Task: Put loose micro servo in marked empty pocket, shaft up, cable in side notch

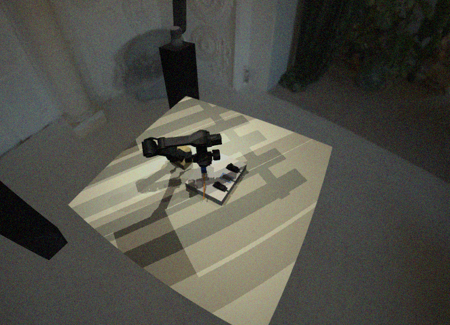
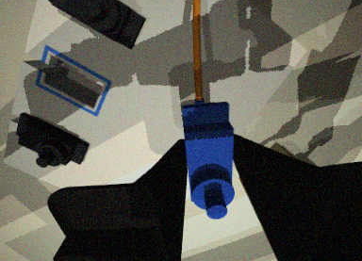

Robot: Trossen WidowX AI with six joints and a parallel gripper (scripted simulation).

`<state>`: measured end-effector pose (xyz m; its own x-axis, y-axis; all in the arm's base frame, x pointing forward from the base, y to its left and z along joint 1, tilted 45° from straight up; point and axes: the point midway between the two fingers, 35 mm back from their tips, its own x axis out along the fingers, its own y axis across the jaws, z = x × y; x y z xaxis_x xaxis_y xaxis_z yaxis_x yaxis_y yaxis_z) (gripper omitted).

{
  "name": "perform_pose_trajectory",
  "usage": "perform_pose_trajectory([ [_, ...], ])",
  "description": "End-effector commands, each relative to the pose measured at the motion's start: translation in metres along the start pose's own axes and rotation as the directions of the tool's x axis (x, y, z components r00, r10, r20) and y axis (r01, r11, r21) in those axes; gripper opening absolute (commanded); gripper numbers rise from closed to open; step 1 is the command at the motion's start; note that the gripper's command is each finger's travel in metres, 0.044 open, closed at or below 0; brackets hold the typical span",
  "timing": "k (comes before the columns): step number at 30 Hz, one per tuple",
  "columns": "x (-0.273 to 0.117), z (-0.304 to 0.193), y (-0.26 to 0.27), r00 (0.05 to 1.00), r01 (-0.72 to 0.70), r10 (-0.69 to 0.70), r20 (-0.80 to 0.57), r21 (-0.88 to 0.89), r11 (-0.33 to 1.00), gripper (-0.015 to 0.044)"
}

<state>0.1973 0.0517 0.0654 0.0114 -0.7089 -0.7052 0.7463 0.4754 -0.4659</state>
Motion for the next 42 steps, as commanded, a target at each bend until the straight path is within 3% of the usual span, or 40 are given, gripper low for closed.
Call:
perform_pose_trajectory([
  [1, -0.002, 0.004, 0.005, 1.0, -0.006, 0.006, -0.003, 0.007, 1.0, 0.0],
  [11, -0.002, 0.02, 0.024, 1.0, -0.007, 0.007, -0.003, 0.008, 1.0, 0.0],
  [27, -0.002, -0.015, 0.049, 1.0, -0.009, 0.009, -0.005, -0.008, 1.0, 0.0],
  [42, -0.003, -0.015, 0.049, 1.0, -0.01, 0.009, -0.005, -0.459, 0.889, 0.0],
])
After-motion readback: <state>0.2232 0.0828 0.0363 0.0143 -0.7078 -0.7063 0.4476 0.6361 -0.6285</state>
